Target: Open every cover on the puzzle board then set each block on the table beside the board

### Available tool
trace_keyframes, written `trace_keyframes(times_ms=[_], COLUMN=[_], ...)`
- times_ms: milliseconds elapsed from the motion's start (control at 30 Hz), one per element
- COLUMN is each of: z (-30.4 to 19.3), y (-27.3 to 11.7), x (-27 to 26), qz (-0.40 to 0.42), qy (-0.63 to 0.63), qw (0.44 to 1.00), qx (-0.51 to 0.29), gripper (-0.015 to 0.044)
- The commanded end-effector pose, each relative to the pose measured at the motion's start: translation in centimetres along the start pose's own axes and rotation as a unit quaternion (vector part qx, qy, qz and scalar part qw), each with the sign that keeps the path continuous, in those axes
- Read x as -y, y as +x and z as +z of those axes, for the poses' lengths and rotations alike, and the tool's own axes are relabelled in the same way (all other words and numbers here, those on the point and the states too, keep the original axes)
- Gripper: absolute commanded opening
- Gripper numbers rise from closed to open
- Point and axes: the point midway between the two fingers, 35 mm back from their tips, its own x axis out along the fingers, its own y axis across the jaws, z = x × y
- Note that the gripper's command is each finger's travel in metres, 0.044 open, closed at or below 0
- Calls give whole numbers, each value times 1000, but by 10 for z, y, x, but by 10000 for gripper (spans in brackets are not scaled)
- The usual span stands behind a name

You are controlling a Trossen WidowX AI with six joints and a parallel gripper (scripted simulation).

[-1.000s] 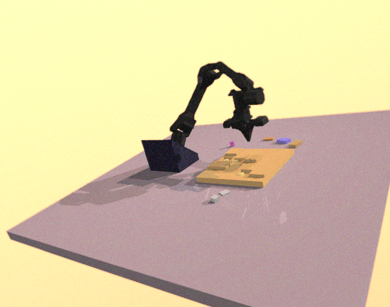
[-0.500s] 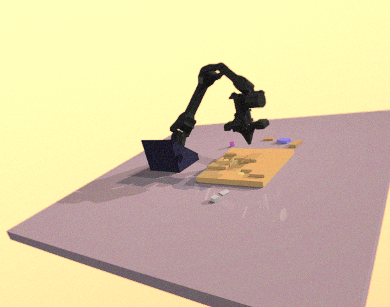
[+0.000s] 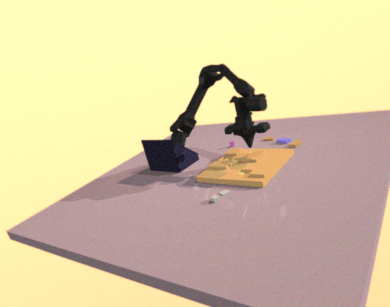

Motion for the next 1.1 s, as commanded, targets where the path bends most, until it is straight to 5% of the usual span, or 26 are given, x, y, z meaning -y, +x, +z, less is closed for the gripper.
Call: trace_keyframes(times_ms=[0,1067], z=[0,-3], y=[4,29], x=[0,-4], qz=[0,0], qy=[2,2], qw=[1000,1000], qx=[-2,-3], gripper=[0,0])
